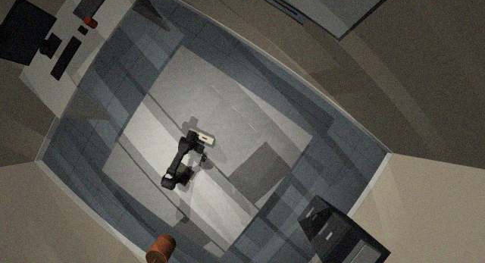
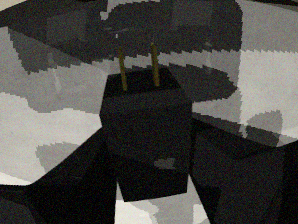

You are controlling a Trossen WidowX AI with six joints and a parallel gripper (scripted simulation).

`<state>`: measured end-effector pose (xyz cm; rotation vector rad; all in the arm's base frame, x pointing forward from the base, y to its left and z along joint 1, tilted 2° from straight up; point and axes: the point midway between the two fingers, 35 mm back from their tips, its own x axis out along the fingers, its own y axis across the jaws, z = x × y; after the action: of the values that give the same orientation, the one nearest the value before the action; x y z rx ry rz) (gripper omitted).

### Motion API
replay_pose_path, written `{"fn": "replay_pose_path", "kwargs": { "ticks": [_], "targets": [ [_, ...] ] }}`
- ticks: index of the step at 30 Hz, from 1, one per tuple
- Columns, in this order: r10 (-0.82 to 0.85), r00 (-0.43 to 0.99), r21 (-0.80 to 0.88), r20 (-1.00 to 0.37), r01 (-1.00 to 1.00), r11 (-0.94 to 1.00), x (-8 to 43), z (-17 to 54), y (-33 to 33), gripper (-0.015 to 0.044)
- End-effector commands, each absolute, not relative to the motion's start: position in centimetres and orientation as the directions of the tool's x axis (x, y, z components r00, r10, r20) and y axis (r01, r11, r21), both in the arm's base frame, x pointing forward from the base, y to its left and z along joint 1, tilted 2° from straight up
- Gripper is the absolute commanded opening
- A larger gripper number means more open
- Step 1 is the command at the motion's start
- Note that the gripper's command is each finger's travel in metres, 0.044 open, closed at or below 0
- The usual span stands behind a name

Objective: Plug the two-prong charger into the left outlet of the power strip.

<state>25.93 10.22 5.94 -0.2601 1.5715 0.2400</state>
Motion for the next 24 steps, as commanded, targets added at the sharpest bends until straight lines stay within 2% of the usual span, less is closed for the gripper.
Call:
{"fn": "replay_pose_path", "kwargs": {
  "ticks": [1,24],
  "targets": [
    [-0.01,-0.011,-0.006,-1.0,-0.301,0.954,26.54,6.03,10.7,0.0],
    [-0.01,-0.011,-0.006,-1.0,-0.296,0.955,26.88,6.02,11.06,0.0]
  ]
}}
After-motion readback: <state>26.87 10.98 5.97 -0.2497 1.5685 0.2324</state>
